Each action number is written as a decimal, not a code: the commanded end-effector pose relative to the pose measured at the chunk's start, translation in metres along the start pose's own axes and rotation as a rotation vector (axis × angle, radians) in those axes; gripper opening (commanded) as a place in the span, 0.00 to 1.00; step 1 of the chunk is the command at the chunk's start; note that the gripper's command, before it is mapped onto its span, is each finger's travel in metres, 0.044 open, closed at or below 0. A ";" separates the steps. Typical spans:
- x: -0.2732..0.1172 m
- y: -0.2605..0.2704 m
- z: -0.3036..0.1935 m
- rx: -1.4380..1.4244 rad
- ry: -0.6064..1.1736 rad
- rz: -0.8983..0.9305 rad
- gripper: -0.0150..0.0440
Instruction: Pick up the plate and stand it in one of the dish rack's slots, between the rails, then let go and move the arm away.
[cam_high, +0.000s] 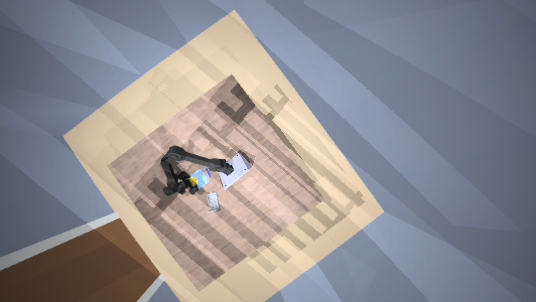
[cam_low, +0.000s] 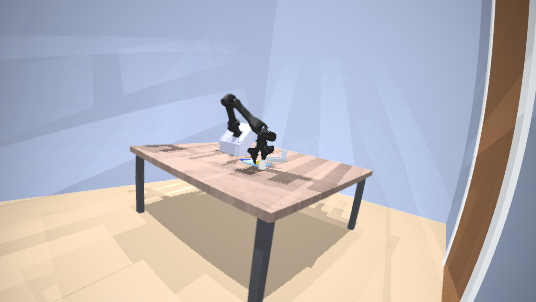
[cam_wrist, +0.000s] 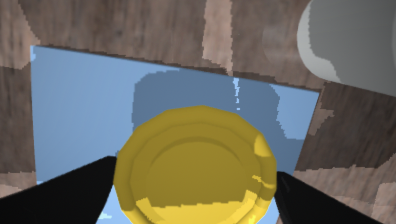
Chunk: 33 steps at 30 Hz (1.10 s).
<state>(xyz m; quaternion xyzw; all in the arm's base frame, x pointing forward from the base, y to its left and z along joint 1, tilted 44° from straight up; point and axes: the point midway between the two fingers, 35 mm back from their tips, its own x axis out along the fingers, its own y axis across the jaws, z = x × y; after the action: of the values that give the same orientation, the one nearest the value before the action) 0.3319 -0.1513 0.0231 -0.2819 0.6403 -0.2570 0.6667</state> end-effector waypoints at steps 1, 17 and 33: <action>0.000 0.001 0.000 -0.004 -0.002 0.003 0.88; -0.036 0.004 0.009 -0.003 -0.003 0.017 0.40; -0.127 0.011 0.014 -0.019 -0.005 0.031 0.25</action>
<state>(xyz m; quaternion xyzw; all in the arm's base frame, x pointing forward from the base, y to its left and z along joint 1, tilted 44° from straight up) 0.3397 -0.0664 0.0927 -0.2810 0.6485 -0.2382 0.6662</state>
